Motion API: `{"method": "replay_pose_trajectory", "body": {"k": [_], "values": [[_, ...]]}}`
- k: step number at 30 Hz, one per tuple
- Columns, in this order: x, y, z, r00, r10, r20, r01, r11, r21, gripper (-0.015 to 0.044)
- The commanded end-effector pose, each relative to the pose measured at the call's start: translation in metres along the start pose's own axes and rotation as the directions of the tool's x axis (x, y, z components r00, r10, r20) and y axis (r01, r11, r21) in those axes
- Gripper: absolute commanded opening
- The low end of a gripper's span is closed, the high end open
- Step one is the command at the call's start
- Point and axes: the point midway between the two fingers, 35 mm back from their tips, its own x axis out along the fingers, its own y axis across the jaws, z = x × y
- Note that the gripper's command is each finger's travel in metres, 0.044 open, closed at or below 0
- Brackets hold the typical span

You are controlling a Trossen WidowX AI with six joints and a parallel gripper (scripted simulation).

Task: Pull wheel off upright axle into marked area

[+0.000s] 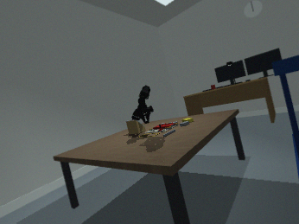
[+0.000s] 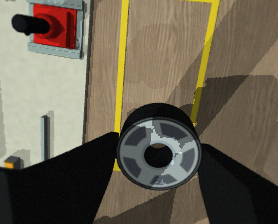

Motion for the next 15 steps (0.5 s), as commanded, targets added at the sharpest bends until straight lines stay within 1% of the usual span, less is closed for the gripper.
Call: {"method": "replay_pose_trajectory", "body": {"k": [1,11,15], "values": [[0.005,-0.002,-0.003,1.0,0.0,-0.01,0.0,1.0,-0.013,0.0],[0.029,-0.002,-0.003,1.0,0.0,-0.009,0.0,1.0,-0.014,0.0],[0.052,-0.003,-0.001,1.0,0.0,-0.009,0.0,1.0,-0.013,0.0]]}}
